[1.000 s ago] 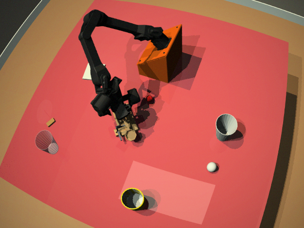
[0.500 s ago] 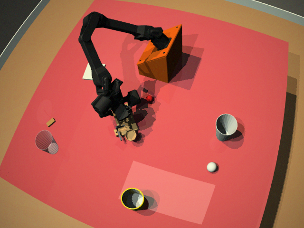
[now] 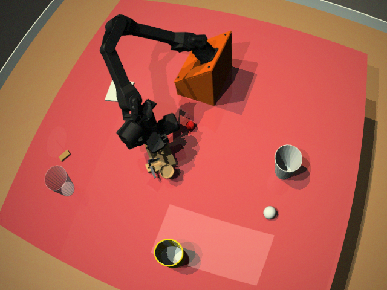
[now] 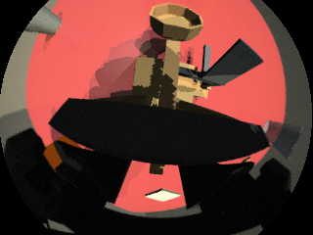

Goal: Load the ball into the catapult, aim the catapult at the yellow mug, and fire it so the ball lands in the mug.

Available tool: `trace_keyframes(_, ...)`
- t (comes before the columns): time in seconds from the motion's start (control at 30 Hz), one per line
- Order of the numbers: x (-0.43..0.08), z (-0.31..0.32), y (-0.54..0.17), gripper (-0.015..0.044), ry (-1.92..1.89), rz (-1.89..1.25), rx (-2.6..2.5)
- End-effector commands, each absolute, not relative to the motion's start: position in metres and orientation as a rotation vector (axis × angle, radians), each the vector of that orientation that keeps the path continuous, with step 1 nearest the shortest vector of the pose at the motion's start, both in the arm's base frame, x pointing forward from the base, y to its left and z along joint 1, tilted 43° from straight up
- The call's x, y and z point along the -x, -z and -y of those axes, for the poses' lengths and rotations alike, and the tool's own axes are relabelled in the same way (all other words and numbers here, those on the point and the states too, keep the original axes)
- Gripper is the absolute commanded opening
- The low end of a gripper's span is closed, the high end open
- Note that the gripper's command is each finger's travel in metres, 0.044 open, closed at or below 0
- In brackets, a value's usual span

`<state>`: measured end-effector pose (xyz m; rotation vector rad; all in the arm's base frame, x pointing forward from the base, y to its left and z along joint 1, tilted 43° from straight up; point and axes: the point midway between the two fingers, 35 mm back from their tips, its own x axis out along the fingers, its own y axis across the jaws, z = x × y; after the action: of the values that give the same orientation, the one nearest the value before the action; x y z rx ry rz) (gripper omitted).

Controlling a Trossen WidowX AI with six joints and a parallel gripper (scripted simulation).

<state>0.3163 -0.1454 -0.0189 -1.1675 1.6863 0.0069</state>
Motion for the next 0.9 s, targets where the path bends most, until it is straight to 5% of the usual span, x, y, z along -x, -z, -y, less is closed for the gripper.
trace_keyframes(0.0,-0.319,0.12,-0.008,0.0006,-0.008,-1.672,1.175)
trace_keyframes(0.87,-0.339,0.01,0.077,0.0,-0.615,-1.706,1.641)
